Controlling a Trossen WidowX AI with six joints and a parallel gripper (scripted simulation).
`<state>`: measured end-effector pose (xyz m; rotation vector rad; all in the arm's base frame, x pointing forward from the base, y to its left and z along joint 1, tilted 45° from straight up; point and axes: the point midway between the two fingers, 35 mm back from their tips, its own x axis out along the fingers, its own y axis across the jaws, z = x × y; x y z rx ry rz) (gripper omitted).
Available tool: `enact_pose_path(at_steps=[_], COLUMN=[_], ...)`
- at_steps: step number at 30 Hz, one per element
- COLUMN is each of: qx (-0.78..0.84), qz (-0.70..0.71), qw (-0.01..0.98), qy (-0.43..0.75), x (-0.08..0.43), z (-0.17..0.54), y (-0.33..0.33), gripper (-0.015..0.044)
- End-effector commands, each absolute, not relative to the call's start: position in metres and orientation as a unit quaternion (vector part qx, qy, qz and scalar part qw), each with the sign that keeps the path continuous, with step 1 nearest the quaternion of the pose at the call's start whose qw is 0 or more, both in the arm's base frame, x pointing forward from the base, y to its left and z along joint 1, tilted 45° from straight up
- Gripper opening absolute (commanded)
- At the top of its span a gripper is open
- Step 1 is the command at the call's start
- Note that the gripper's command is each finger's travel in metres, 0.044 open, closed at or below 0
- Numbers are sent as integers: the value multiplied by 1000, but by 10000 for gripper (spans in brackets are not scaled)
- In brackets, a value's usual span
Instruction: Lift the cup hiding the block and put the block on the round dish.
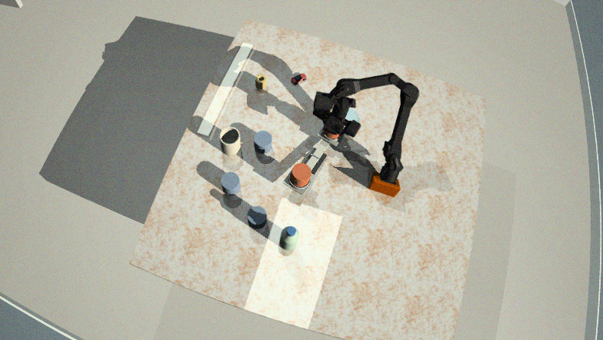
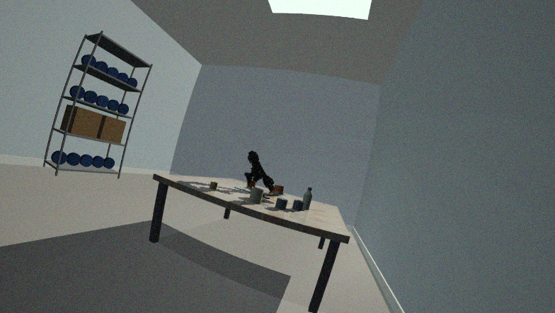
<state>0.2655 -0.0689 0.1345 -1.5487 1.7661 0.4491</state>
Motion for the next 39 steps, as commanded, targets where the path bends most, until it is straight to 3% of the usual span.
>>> enact_pose_path(at_steps=[1,39], qx=[-605,-622], qz=[174,181], qw=[375,402], qy=[680,647], x=[268,271], z=[140,176], y=[-63,-28], gripper=[0,0])
